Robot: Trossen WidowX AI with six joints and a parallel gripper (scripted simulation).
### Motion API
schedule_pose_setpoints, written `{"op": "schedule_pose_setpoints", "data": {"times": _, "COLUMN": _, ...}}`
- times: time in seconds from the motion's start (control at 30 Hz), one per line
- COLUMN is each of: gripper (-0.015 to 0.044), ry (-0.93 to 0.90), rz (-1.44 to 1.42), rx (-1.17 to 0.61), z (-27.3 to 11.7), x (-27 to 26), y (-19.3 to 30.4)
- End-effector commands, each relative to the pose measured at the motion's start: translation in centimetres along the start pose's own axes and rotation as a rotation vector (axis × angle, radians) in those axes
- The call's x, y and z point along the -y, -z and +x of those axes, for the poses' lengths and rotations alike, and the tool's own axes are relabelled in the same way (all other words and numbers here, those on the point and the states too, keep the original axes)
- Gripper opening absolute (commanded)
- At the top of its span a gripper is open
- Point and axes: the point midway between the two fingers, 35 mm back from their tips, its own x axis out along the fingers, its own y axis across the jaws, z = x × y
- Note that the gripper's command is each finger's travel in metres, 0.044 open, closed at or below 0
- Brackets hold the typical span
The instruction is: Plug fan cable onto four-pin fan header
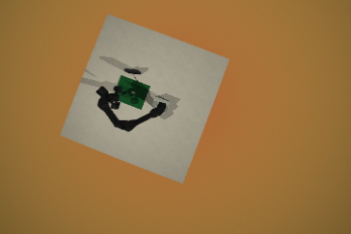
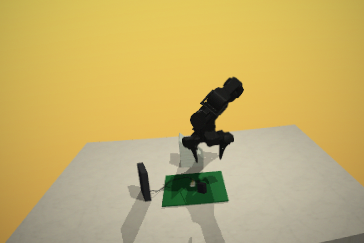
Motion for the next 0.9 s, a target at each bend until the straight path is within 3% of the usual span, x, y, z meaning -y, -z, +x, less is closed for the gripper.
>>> {"op": "schedule_pose_setpoints", "data": {"times": 0.0, "gripper": 0.044, "ry": -0.012, "rz": -0.666, "rx": 0.033, "z": -4.0, "x": 3.5, "y": -2.1}}
{"op": "schedule_pose_setpoints", "data": {"times": 0.67, "gripper": 0.044, "ry": -0.012, "rz": -0.666, "rx": 0.033, "z": -4.0, "x": 3.5, "y": -2.1}}
{"op": "schedule_pose_setpoints", "data": {"times": 0.87, "gripper": 0.044, "ry": -0.014, "rz": -0.685, "rx": 0.031, "z": -0.1, "x": 3.6, "y": -2.6}}
